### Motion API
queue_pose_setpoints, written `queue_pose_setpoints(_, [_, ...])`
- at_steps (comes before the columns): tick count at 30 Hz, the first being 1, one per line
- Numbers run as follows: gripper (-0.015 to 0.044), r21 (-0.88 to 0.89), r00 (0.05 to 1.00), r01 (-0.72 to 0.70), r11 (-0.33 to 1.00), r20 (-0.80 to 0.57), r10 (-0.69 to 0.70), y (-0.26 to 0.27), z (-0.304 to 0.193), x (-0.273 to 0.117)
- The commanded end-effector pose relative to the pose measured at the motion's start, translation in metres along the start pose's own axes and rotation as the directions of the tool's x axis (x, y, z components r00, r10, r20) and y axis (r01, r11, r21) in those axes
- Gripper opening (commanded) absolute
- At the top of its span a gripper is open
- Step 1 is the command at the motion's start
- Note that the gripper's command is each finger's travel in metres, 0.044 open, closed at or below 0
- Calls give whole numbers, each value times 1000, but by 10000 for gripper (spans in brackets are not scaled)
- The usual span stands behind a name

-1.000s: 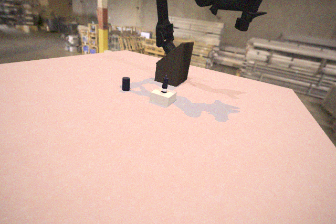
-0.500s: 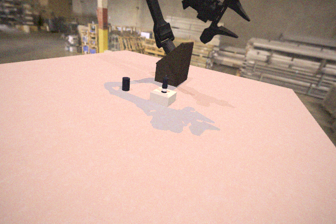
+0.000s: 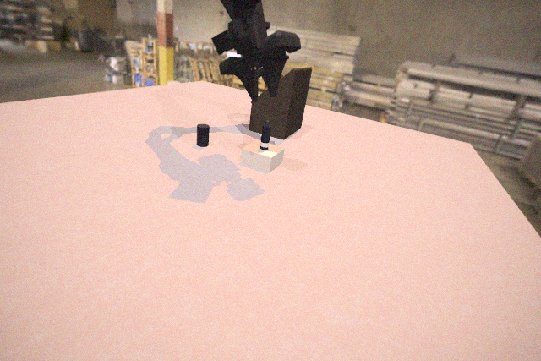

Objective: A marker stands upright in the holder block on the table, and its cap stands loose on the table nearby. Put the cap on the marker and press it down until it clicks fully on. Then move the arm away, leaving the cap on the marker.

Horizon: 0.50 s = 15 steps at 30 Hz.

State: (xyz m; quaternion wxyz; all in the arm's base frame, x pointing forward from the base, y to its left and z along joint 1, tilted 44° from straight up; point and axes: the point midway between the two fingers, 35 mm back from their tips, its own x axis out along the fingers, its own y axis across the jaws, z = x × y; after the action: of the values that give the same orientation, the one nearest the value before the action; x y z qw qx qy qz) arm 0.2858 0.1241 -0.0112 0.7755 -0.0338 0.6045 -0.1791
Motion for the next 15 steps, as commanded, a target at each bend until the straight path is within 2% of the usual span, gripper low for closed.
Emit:
queue_pose_setpoints(1, [249,-60,971,239,969,20,-238,-72,27,-13])
queue_pose_setpoints(4, [249,-112,926,377,919,12,-379,-116,37,-23])
queue_pose_setpoints(6, [249,-132,906,419,898,8,-422,-131,39,-27])
queue_pose_setpoints(13, [249,-133,905,423,896,8,-426,-137,42,-30])
queue_pose_setpoints(15, [249,-133,905,423,896,8,-426,-142,42,-19])
